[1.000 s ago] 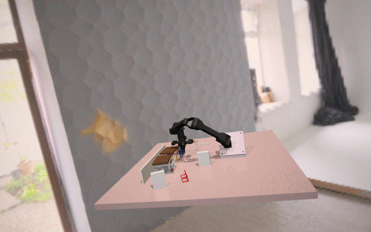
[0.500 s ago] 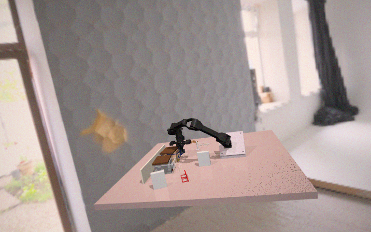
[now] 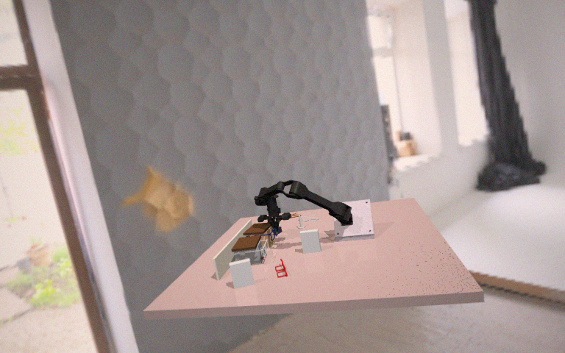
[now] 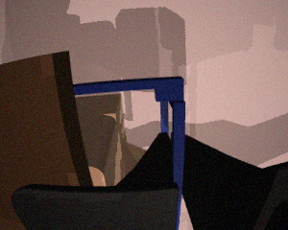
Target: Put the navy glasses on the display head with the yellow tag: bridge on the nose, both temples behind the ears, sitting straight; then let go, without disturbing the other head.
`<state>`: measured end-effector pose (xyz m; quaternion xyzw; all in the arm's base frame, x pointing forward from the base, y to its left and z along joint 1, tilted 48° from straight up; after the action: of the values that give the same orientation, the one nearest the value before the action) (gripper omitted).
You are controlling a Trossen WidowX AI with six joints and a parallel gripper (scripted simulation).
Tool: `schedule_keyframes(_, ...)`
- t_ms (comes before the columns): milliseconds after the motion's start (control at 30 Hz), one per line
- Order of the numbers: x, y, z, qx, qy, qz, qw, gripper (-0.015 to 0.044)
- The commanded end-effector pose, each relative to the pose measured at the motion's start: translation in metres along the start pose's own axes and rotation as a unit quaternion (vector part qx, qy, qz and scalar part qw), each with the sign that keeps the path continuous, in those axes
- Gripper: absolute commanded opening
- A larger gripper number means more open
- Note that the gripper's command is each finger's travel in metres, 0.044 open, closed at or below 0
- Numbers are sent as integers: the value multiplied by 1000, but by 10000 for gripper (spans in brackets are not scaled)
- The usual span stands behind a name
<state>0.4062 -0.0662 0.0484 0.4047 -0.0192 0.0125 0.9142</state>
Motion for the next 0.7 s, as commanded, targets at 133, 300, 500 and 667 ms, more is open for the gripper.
schedule_keyframes(133, 0, -1, -1, 2, -1, -3, 1000, 0)
schedule_keyframes(300, 0, -1, -2, 2, -1, -3, 1000, 0)
schedule_keyframes(500, 0, -1, -6, 2, -1, -3, 1000, 0)
schedule_keyframes(667, 0, 0, -5, 0, 0, 0, 1000, 53)
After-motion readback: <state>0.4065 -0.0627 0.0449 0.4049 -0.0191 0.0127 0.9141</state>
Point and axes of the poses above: the point midway between the two fingers, 35 mm back from their tips, its own z axis back along the fingers, its own x axis across the jaws, y = z × x, the point moved 7 cm from there along z, back along the fingers, and after that the axes turned 5 degrees about z, right-handed, at the moved point
